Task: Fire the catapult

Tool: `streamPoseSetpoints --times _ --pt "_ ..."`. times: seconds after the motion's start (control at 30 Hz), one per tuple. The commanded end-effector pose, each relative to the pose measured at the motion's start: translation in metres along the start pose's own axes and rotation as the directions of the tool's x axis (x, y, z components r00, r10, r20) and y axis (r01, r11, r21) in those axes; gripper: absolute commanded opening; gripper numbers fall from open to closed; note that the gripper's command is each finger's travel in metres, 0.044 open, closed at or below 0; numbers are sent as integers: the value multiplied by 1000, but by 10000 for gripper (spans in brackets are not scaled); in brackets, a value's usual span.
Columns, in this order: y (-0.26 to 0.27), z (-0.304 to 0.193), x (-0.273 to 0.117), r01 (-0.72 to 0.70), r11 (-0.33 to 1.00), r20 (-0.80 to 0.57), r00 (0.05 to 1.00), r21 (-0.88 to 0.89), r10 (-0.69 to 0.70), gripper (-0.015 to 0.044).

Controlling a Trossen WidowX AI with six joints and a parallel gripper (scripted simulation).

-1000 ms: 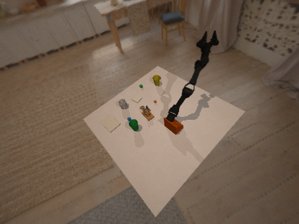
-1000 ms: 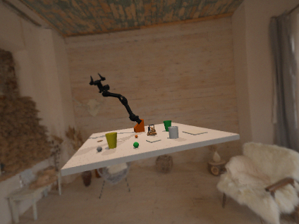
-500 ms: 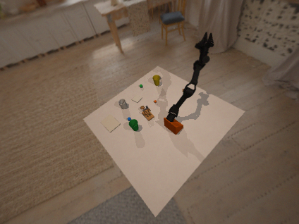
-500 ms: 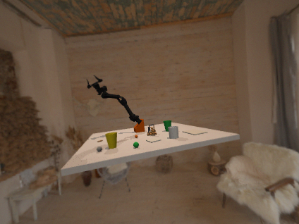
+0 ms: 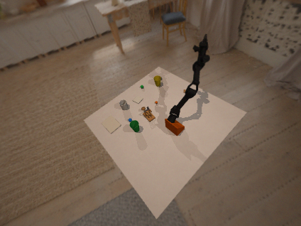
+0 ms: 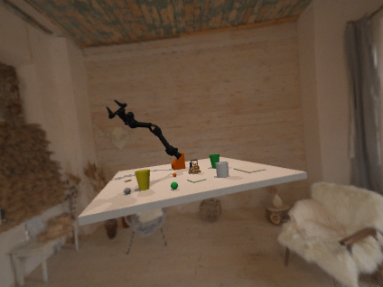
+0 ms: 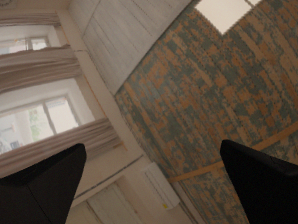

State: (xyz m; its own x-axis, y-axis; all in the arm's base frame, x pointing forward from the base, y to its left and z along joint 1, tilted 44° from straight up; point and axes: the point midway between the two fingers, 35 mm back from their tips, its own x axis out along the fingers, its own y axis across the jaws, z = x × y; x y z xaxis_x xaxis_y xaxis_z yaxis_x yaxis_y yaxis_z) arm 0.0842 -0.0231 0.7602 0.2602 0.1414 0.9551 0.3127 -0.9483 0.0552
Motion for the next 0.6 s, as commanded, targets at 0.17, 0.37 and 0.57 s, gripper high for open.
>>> streamPoseSetpoints --times 0.17,0.37,0.57 --pt "44 32 -8 -142 961 60 989 238 132 440" --pt "62 55 -12 -198 910 109 980 365 169 440" --pt "78 76 -16 -256 847 153 966 466 207 440"
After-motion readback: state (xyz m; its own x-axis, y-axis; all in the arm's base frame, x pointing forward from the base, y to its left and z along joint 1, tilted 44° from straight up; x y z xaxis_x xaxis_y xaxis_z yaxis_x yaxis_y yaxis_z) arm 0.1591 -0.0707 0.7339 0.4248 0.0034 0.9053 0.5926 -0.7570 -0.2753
